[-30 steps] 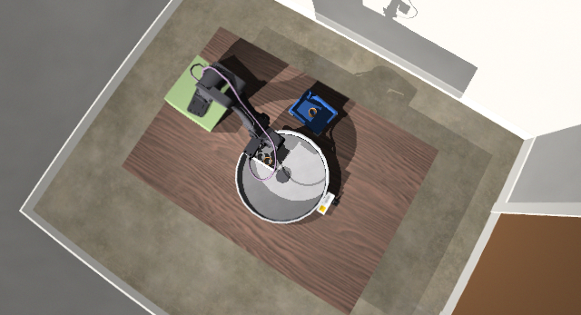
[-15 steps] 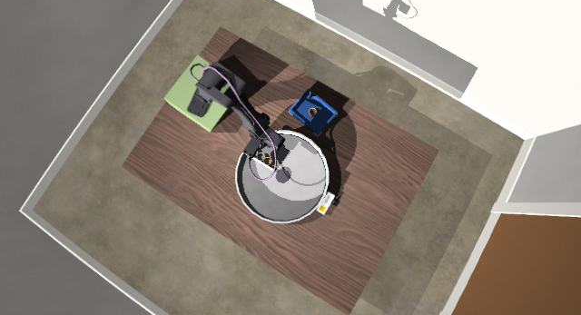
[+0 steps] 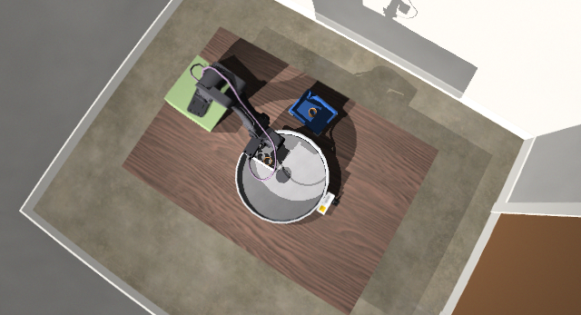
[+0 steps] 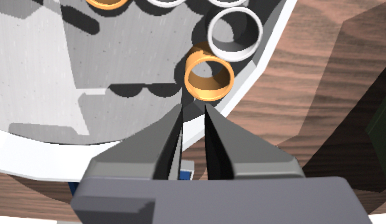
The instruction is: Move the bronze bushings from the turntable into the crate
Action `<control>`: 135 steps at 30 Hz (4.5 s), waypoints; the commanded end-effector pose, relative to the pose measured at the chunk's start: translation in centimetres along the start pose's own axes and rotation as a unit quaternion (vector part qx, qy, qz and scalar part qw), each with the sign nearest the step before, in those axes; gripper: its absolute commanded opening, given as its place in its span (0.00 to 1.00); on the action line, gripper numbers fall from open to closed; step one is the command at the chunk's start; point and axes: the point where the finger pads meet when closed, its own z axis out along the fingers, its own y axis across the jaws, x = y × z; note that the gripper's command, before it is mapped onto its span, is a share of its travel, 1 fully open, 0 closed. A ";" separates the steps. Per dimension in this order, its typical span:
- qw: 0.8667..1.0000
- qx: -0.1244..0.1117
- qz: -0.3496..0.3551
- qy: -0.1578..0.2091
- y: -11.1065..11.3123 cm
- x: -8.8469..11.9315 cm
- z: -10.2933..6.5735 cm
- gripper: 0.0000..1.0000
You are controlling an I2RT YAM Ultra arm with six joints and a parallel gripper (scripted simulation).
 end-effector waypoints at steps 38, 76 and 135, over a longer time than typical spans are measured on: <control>1.000 -0.004 0.001 -0.005 1.2 0.0 -0.2 0.15; 1.000 -0.019 0.000 -0.006 1.9 0.0 -0.8 0.15; 1.000 -0.028 0.001 -0.007 1.9 -0.1 1.5 0.15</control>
